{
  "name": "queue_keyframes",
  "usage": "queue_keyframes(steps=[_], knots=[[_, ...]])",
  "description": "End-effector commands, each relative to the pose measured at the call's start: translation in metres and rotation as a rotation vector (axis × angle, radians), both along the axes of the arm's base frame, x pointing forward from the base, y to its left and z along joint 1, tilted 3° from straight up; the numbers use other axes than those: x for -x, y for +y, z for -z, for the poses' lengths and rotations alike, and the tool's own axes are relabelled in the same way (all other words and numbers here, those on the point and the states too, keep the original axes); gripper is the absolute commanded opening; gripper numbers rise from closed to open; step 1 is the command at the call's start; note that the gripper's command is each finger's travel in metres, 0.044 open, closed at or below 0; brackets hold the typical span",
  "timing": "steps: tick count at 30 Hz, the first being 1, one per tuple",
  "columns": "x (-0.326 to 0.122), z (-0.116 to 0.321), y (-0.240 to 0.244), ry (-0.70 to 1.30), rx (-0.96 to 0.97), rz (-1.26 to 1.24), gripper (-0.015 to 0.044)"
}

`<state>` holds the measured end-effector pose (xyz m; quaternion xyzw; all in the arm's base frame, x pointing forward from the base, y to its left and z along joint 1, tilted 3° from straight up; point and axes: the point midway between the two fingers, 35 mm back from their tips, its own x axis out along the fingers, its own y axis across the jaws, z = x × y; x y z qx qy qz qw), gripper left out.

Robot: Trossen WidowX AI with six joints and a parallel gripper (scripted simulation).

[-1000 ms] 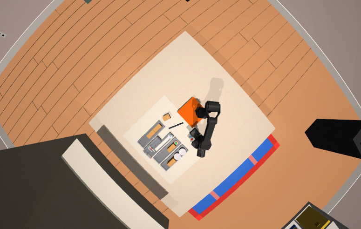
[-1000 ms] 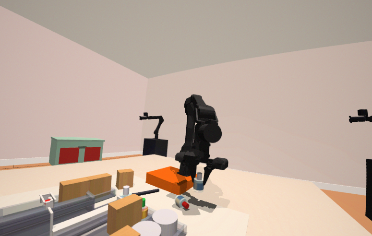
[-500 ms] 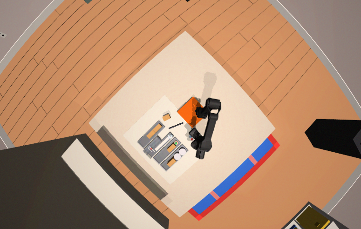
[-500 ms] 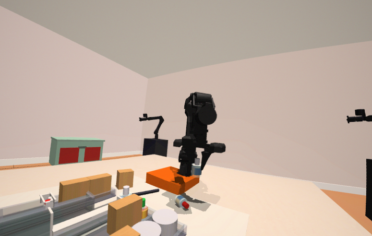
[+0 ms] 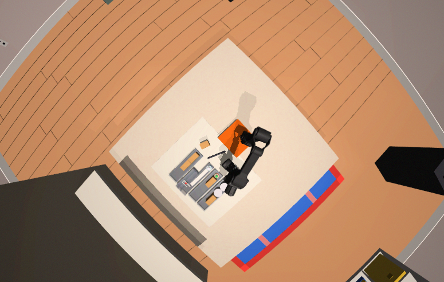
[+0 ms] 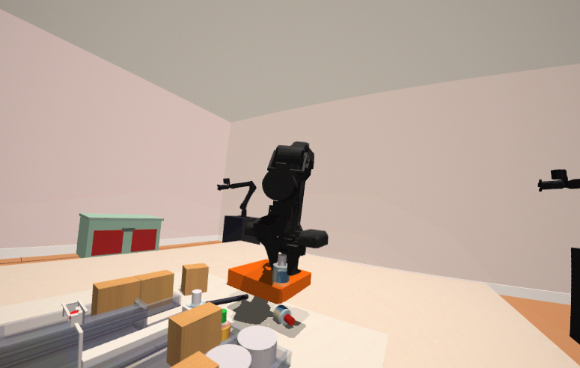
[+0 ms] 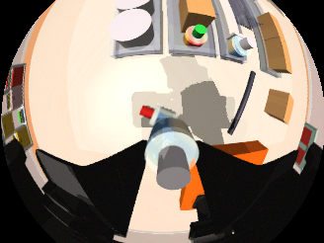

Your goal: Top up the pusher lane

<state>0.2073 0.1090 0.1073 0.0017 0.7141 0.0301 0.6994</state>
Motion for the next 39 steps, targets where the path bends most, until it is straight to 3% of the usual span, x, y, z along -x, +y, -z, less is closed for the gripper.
queue_keyframes(steps=[1, 26, 39], knots=[[-0.014, 0.002, -0.008, -0.007, -0.007, -0.004, 0.0000], [-0.086, 0.036, -0.110, -0.031, 0.000, -0.029, 0.0000], [-0.088, 0.061, -0.112, -0.032, 0.000, -0.032, 0.0000]])
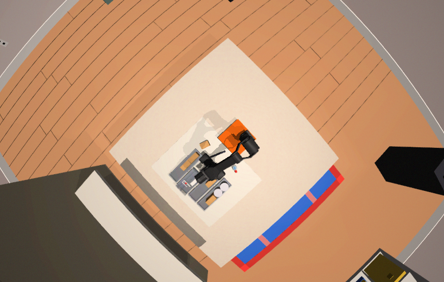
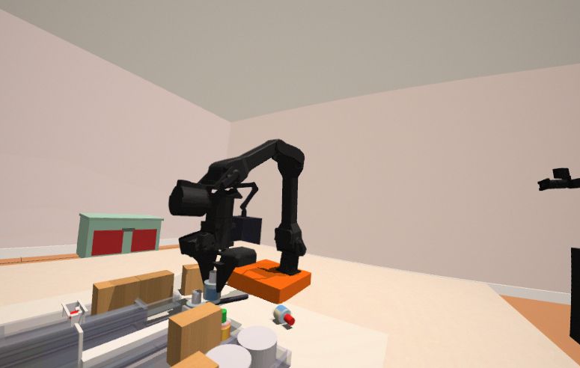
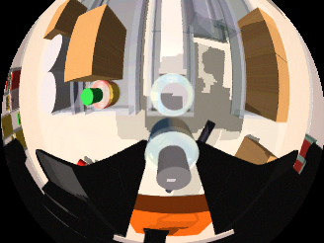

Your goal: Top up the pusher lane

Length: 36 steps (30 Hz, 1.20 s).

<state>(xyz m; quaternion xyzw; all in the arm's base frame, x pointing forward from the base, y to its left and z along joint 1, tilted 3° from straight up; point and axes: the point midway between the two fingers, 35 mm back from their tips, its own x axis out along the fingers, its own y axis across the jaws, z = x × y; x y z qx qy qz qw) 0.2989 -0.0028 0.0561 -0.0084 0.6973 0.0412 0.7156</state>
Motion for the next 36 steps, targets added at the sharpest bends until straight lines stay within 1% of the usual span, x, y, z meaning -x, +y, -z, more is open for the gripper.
queue_keyframes(steps=[1, 36], knots=[[0.003, 0.009, 0.000, 0.015, 0.003, -0.003, 0.0000], [-0.011, 0.009, 0.001, 0.014, 0.003, -0.003, 0.0000]])
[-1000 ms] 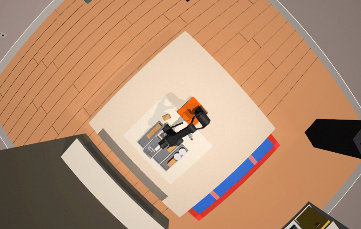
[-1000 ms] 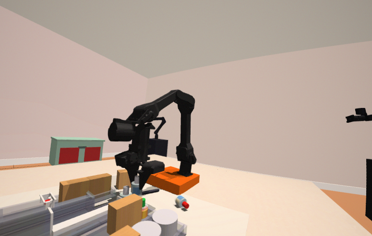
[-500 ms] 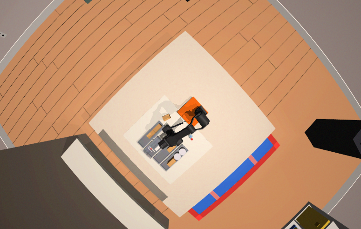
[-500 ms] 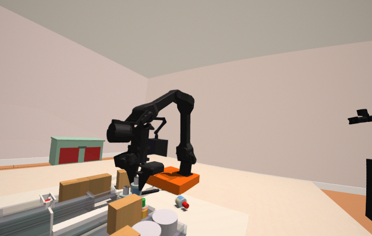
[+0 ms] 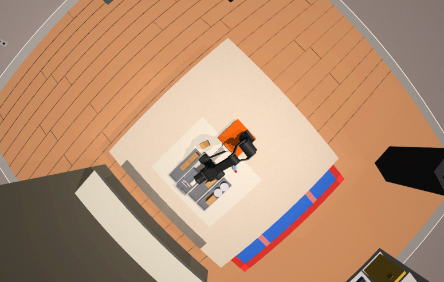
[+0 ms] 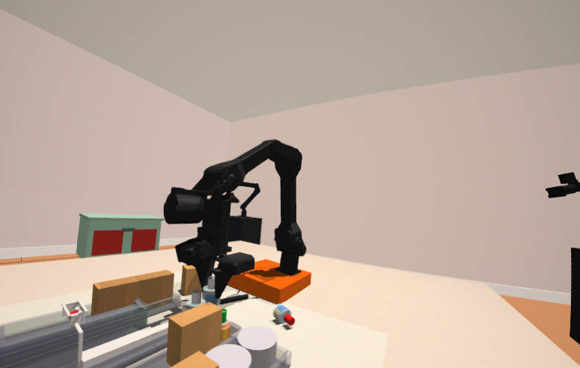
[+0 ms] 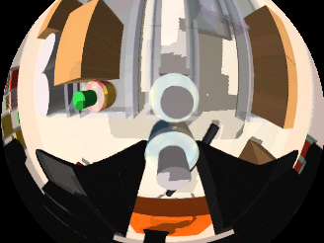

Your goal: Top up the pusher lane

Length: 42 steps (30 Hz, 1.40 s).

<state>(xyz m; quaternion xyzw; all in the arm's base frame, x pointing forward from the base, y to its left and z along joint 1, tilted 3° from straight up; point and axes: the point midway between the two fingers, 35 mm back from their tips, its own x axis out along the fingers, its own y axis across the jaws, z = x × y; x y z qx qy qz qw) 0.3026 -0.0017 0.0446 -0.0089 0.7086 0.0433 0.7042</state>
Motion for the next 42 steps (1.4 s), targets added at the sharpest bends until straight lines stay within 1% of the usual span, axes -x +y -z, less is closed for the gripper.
queue_keyframes(steps=[1, 42], knots=[[-0.007, -0.002, -0.001, -0.018, 0.004, 0.002, 0.0000], [-0.026, -0.004, 0.000, -0.019, 0.004, 0.002, 0.0000]])
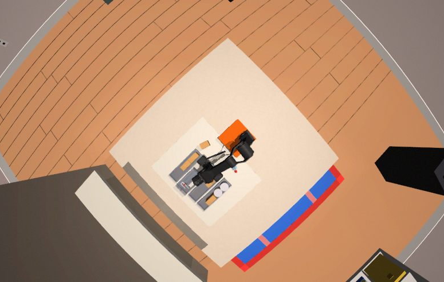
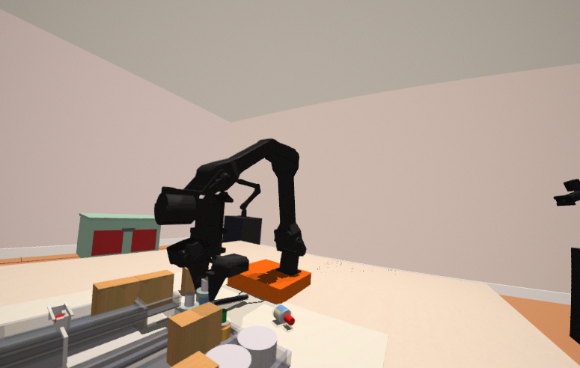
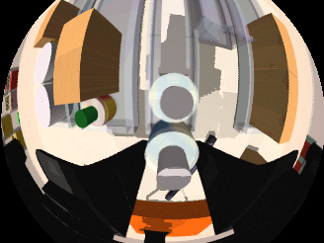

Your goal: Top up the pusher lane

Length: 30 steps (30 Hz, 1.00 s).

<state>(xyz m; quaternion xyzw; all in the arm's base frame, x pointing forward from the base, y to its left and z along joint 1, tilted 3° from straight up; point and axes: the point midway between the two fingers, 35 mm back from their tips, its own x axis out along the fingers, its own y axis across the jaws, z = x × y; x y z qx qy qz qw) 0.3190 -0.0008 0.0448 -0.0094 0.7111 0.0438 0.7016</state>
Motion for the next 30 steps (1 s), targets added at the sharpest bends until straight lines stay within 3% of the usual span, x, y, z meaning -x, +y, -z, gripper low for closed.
queue_keyframes(steps=[1, 30], knots=[[-0.010, -0.004, -0.001, -0.026, 0.004, 0.003, 0.0000], [-0.022, -0.007, 0.000, -0.027, 0.004, 0.003, 0.0000]])
